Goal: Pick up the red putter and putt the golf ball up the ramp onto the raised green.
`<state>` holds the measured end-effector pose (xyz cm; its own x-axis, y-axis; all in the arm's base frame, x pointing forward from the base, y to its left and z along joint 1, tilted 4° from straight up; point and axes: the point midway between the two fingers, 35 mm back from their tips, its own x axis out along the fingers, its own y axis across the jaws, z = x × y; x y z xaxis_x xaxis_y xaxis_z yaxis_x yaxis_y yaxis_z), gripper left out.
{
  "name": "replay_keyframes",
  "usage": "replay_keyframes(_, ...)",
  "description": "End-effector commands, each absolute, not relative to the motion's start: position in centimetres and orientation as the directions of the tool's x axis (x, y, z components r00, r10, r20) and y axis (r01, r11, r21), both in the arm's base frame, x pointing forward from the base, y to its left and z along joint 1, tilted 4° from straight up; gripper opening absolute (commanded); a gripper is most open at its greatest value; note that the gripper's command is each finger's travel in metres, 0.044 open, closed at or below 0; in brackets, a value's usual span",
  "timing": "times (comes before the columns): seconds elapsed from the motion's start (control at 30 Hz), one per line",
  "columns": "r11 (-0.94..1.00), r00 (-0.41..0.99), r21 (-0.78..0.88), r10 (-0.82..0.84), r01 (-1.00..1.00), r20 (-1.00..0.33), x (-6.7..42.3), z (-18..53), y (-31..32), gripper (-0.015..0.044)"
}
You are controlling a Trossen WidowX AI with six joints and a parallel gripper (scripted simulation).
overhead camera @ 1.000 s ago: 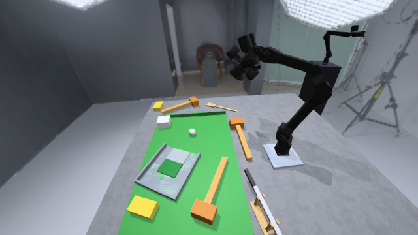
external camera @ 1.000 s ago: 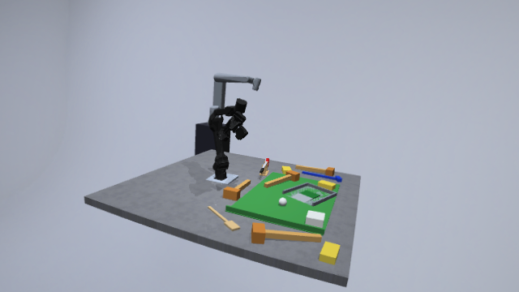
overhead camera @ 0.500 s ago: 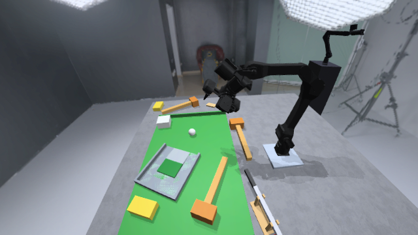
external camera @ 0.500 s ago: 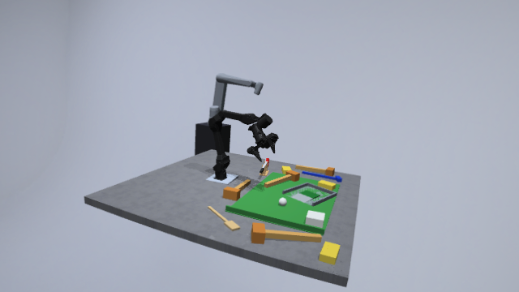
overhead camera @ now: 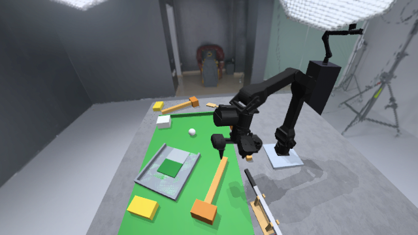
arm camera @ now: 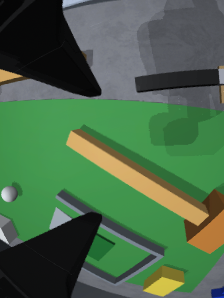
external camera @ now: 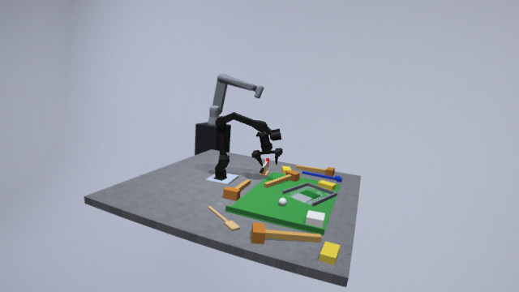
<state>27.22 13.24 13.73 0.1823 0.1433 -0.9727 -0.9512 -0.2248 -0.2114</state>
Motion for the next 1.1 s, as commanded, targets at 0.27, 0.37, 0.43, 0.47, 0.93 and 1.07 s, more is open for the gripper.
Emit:
replay_keyframes(0.27,-0.289,-0.081,0.022,0.195,-0.957,-0.977,21.0,11.0,17.8,0.0440)
replay_keyframes(0.37,-0.289,-0.081,0.022,0.195,-0.957,-0.977,21.0,10.2,17.8,0.0440)
replay_keyframes(0.43,-0.289,-0.081,0.022,0.195,-0.957,-0.977,21.0,9.4,17.7,0.0440)
replay_keyframes(0.47,-0.289,-0.081,0.022,0.195,-0.957,-0.977,21.0,9.1,17.7,0.0440)
replay_keyframes(0.93,-0.289,-0.081,0.022,0.195,-0.957,-0.977,20.9,6.4,17.6,0.0440)
replay_keyframes(1.07,-0.289,-0.081,0.022,0.195,-0.957,-0.977,20.9,5.9,17.6,0.0440)
